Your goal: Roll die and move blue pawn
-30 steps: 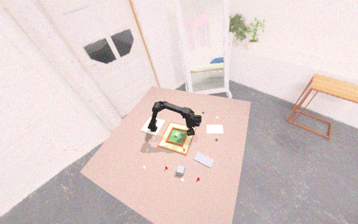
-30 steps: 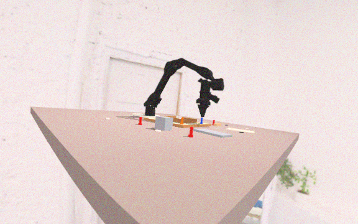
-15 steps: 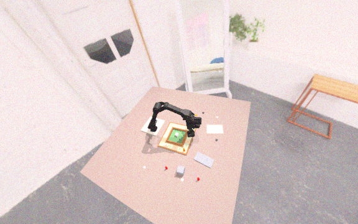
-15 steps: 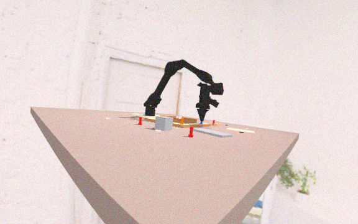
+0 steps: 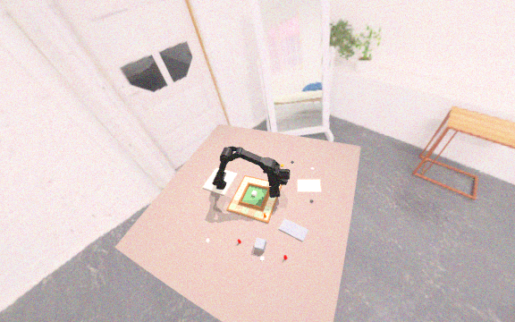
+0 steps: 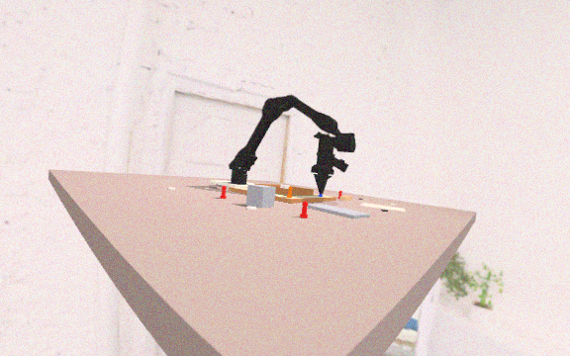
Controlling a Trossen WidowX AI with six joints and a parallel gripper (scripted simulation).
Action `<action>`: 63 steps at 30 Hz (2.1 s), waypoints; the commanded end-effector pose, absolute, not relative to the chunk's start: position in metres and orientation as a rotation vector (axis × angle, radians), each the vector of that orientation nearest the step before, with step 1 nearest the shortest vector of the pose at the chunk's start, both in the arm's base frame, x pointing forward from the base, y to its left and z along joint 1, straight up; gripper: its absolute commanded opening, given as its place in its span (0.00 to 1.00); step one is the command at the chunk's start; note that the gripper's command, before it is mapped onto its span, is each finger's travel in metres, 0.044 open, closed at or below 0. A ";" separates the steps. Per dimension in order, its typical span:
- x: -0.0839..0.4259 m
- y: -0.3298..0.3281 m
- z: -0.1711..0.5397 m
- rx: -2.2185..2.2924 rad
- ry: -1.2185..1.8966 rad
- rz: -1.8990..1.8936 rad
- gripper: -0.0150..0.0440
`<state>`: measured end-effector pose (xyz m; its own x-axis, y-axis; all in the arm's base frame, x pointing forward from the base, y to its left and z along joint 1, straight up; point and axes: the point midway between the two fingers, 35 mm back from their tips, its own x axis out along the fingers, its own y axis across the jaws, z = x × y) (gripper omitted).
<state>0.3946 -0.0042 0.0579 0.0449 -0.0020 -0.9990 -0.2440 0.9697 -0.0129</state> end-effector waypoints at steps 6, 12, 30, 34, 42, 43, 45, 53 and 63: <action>0.399 -0.003 0.080 -0.201 1.520 0.193 0.25; 0.401 -0.003 0.107 -0.201 1.520 0.193 0.25; 0.393 -0.001 0.183 -0.201 1.521 0.193 0.25; 0.392 0.000 0.183 -0.201 1.521 0.193 0.25; 0.376 0.013 0.179 -0.200 1.522 0.194 0.25; 0.374 0.015 0.178 -0.200 1.522 0.194 0.25; 0.369 0.018 0.177 -0.199 1.523 0.195 0.25; 0.349 0.031 0.170 -0.198 1.524 0.196 0.25; 0.322 0.044 0.158 -0.197 1.527 0.197 0.25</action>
